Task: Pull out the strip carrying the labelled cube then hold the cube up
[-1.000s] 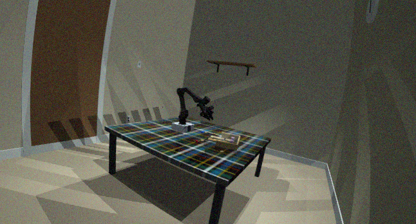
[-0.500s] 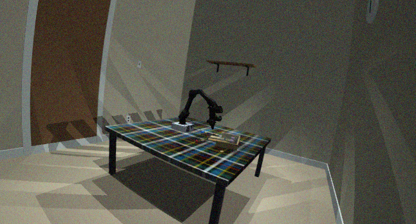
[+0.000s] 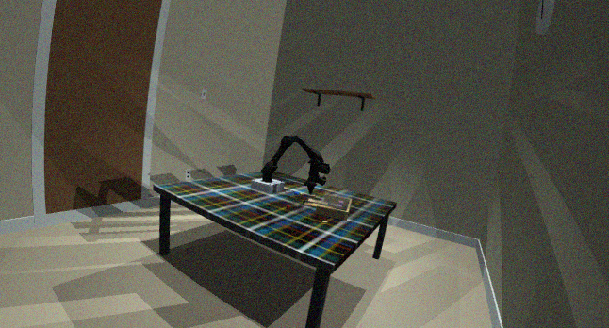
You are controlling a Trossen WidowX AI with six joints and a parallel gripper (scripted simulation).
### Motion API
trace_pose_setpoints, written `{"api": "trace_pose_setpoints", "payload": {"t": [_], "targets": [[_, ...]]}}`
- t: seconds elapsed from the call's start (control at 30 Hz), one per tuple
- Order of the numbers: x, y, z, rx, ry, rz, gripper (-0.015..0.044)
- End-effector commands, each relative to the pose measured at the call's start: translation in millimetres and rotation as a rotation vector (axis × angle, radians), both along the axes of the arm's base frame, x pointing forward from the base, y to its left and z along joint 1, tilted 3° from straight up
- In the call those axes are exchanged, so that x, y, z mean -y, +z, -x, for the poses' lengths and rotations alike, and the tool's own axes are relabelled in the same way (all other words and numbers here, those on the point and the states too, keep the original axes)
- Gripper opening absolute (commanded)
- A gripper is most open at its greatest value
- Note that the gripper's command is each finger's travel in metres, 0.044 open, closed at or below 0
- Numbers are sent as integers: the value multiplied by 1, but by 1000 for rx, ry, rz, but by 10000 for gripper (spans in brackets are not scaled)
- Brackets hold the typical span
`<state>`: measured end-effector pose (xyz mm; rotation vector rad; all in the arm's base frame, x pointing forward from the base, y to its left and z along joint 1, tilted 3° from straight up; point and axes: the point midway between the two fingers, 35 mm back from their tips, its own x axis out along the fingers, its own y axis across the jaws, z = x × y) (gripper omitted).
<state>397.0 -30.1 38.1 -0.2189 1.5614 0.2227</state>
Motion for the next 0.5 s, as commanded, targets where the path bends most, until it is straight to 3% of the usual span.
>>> {"api": "trace_pose_setpoints", "payload": {"t": [0.0, 0.47], "targets": [[1, -8, -2, -2, 7, 5, 0], [0, -31, -2, -2, 7, 5, 0]]}}
